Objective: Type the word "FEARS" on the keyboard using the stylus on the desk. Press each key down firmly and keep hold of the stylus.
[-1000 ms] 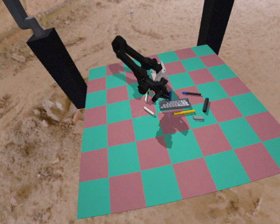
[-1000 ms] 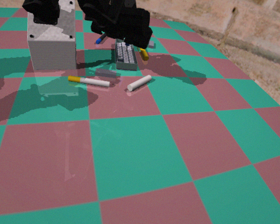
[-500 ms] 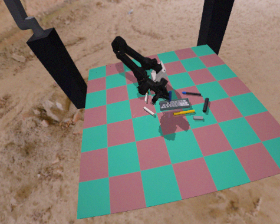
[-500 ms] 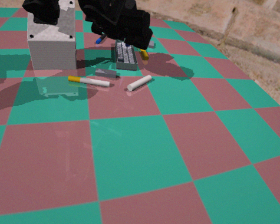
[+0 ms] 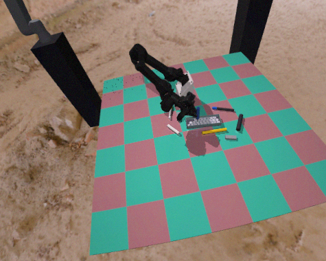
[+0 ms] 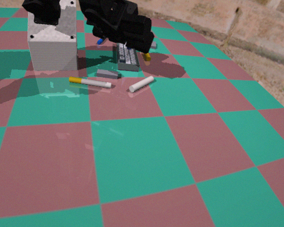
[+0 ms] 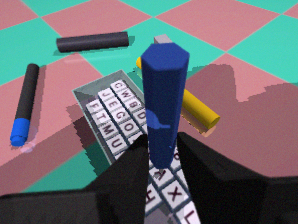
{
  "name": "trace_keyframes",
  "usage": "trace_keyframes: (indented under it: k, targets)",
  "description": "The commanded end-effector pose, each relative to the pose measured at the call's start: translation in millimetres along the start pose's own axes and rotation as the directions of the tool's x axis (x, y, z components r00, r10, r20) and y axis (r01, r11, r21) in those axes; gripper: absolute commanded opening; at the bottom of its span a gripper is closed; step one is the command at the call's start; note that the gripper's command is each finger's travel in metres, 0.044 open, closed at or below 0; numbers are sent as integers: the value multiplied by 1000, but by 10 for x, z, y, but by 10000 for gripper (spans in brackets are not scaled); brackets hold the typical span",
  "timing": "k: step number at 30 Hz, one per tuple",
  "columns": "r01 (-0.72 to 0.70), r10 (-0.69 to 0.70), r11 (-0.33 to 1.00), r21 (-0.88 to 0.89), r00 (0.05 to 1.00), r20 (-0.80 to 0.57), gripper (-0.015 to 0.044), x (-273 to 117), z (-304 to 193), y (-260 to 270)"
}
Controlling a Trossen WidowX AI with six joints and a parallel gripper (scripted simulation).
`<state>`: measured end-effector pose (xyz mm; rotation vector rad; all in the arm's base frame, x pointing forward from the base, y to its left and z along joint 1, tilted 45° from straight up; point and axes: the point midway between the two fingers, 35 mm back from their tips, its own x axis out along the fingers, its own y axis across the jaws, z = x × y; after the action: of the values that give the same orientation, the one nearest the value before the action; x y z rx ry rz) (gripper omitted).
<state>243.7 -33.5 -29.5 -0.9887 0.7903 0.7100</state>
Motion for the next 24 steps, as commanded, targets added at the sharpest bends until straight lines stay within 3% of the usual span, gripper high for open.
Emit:
trace_keyframes:
  k: [1, 24]
  targets:
    - [0, 0, 1000, -2, 1000, 4, 81, 11, -14, -2]
    - [0, 0, 1000, -2, 1000, 4, 81, 45, -72, -1]
